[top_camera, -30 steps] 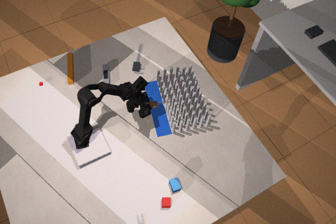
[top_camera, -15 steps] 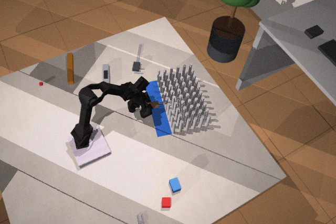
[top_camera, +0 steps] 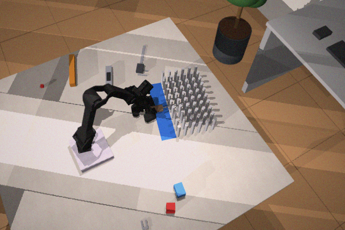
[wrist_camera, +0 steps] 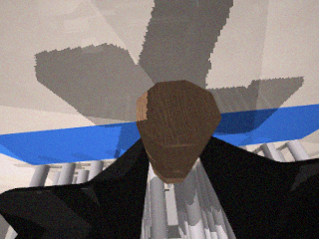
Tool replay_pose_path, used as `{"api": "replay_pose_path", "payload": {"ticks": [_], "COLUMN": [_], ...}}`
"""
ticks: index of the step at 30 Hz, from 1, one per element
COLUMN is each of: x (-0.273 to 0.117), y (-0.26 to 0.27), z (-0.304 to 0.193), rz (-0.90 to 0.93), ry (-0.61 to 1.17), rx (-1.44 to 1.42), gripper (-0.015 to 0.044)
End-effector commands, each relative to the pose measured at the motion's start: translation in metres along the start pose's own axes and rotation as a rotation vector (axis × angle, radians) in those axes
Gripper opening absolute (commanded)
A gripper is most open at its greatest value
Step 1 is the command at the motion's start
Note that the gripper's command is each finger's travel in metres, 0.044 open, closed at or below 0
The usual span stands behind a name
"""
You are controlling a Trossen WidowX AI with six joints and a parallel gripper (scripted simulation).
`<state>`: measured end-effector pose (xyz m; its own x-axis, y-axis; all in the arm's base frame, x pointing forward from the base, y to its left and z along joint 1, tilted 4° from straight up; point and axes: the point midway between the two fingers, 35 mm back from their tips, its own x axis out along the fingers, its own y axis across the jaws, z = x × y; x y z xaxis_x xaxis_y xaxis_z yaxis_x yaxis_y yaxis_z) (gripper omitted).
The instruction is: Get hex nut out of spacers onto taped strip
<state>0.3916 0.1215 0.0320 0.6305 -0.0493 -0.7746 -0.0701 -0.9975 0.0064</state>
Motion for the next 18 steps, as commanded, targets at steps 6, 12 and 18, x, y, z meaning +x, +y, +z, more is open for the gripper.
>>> {"api": "replay_pose_path", "payload": {"ticks": [6,12,18], "x": [0.0017,-0.0001,-0.0019], "y": [-0.0010,-0.0007,-0.0003], "z": [0.0021,0.0051,0.0084], "rz": [-0.002,-0.001,0.000], "ry": [0.001,0.001,0.000], "rx": [-0.004,-0.003,-0.003], "gripper": [0.0000,0.0000,0.0000]}}
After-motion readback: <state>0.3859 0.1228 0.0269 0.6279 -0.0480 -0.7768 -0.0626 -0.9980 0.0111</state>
